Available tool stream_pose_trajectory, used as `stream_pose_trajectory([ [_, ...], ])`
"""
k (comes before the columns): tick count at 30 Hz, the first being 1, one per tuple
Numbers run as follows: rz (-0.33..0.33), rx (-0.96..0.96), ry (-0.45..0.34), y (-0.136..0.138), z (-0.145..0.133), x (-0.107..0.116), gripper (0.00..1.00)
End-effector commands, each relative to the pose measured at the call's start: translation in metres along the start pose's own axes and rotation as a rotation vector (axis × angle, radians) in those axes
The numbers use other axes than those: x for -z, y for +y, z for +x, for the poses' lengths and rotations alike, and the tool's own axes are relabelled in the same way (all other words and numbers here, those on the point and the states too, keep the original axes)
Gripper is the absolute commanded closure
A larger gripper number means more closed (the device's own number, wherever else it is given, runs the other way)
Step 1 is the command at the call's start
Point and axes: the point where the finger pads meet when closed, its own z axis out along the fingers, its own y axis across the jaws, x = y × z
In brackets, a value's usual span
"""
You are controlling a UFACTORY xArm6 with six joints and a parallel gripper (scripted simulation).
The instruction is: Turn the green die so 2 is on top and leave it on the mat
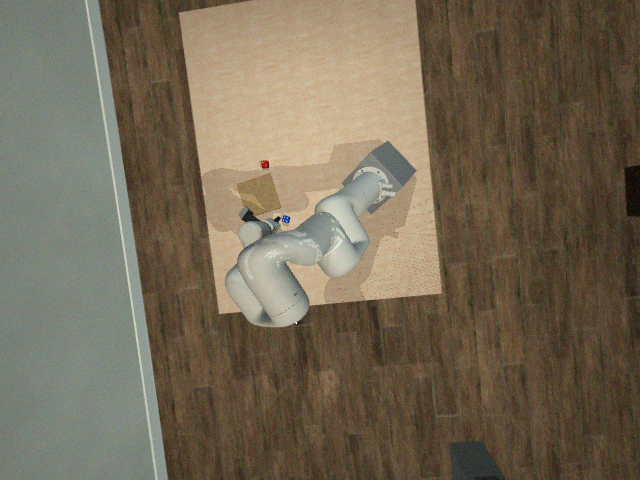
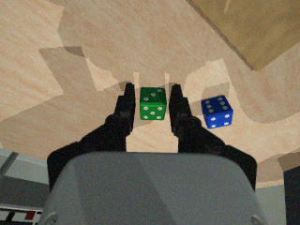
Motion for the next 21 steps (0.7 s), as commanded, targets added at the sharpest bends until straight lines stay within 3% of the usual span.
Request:
stream_pose_trajectory([
  [1,0.002,0.000,0.001,-0.0007,0.0004,0.0004,0.58],
  [17,0.002,0.000,0.001,-0.0007,0.0004,0.0004,0.58],
  [18,0.002,0.000,0.001,-0.0007,0.0004,0.0004,0.79],
  [21,0.002,0.000,0.001,-0.0007,0.0004,0.0004,0.79],
])
